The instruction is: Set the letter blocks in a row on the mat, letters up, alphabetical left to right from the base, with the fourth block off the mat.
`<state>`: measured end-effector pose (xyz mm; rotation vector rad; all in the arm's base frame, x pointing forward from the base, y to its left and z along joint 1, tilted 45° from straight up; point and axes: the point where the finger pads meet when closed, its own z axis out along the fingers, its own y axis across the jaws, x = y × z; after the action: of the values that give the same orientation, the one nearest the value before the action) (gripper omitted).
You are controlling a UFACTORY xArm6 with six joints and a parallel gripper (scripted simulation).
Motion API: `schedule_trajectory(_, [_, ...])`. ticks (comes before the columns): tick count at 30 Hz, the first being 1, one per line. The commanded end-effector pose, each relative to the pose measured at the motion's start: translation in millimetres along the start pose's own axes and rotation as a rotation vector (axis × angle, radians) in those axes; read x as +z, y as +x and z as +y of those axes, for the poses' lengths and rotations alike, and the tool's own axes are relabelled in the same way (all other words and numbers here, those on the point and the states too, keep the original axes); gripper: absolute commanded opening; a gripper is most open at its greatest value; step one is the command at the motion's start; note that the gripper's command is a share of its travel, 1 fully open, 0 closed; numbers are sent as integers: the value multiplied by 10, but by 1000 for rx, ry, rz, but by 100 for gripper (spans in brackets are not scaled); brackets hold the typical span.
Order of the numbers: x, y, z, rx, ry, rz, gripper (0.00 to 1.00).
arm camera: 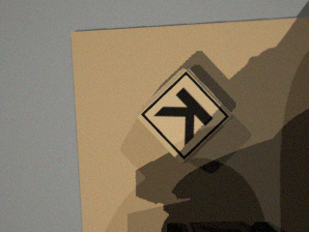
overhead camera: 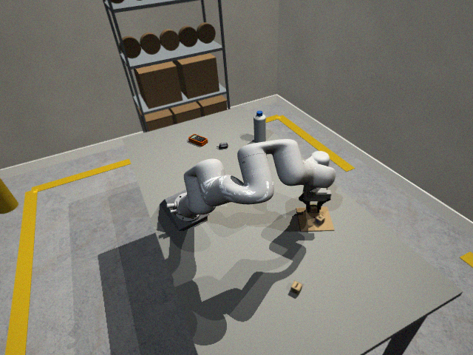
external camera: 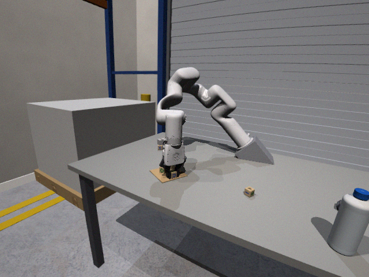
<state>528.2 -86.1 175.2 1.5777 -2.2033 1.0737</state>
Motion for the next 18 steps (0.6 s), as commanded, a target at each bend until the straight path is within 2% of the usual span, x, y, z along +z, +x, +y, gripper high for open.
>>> schedule_trajectory(1, [-12,-2,-11,1,3,-1,44])
schedule_trajectory(2, [-12,-2,-11,1,3,-1,44])
schedule_trajectory(3, [-12,-2,-11,1,3,-1,48])
schedule_trajectory(18, [-47,-2,-11,1,3,-1,48])
